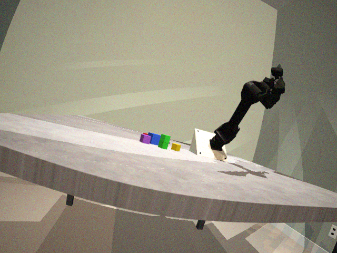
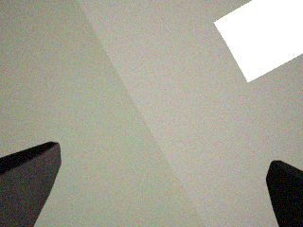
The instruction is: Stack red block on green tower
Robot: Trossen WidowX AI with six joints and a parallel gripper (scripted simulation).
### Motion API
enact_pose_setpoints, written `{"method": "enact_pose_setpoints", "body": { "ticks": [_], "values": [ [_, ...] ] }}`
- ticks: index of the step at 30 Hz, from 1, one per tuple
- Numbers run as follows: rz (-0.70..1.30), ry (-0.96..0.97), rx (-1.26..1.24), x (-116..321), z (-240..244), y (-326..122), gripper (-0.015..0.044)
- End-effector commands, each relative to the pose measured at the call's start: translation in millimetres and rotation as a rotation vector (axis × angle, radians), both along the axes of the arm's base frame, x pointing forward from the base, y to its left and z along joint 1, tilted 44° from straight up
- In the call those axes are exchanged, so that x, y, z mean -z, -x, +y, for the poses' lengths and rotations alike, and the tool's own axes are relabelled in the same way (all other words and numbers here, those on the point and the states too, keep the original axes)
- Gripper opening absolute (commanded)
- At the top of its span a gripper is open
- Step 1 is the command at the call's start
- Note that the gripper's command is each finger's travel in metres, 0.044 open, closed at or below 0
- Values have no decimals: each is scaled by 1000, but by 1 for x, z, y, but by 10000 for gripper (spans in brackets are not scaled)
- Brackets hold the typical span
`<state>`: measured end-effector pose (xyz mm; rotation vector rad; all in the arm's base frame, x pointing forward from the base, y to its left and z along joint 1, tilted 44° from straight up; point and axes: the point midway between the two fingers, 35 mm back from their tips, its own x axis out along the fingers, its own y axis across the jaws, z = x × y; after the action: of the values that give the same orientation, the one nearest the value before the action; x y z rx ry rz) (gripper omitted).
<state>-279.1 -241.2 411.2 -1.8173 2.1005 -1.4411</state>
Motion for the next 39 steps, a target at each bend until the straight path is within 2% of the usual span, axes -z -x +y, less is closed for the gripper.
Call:
{"method": "enact_pose_setpoints", "body": {
  "ticks": [1, 6, 13, 19, 30, 39],
  "values": [
    [-163, -33, -149, 16, -44, -7, 440],
    [-277, -80, -309, 35, -83, -36, 440],
    [-471, -156, -436, 62, -126, -53, 440],
    [-731, -280, -594, 101, -178, -93, 440],
    [-1193, -605, -772, 183, -247, -201, 440],
    [-1555, -953, -770, 255, -262, -311, 440]
  ]
}}
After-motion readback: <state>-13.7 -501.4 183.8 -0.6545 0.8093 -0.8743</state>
